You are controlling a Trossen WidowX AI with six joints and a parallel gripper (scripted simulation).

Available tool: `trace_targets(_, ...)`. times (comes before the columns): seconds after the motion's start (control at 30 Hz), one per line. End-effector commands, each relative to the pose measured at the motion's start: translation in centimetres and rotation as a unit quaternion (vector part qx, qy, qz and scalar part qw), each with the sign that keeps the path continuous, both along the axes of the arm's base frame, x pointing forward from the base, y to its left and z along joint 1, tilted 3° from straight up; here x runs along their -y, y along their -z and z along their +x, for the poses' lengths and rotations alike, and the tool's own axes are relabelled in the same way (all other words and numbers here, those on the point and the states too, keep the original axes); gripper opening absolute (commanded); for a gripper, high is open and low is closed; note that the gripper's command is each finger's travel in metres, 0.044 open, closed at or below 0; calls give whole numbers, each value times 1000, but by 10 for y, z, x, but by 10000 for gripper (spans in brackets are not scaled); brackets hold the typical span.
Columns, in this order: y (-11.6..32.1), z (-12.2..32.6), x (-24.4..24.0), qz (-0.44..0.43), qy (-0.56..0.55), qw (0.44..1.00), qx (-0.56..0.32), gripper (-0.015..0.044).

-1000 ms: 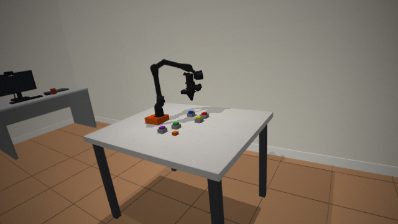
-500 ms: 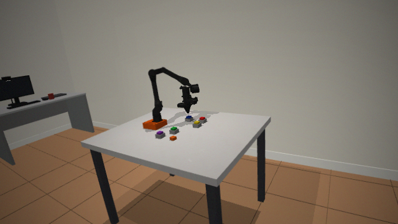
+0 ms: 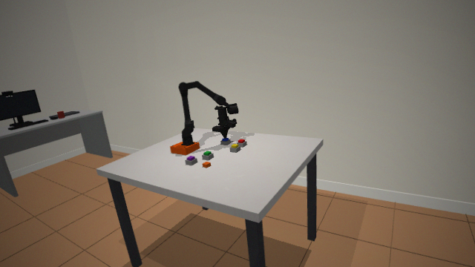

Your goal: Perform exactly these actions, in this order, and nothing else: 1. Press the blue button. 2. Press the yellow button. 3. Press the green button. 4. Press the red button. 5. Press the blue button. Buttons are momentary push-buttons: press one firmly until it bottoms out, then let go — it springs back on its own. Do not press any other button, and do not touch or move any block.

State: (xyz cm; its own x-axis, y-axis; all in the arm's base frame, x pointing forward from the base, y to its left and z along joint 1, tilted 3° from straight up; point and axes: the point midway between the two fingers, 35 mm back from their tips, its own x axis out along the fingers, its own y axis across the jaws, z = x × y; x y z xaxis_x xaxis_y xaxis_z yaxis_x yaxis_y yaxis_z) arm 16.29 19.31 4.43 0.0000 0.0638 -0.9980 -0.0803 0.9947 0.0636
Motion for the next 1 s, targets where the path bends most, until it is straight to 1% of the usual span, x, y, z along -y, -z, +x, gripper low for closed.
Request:
trace_targets(0.0,7,0,0,-1,1,1000,0,20)
trace_targets(0.67,11,0,0,-1,1,1000,0,20)
trace_targets(0.7,8,0,0,0,0,1000,0,20)
trace_targets(0.8,-21,0,2,-1,1,1000,0,20)
trace_targets(0.93,-24,0,2,-1,1,1000,0,20)
trace_targets(0.97,-25,1,2,-1,1,1000,1,46)
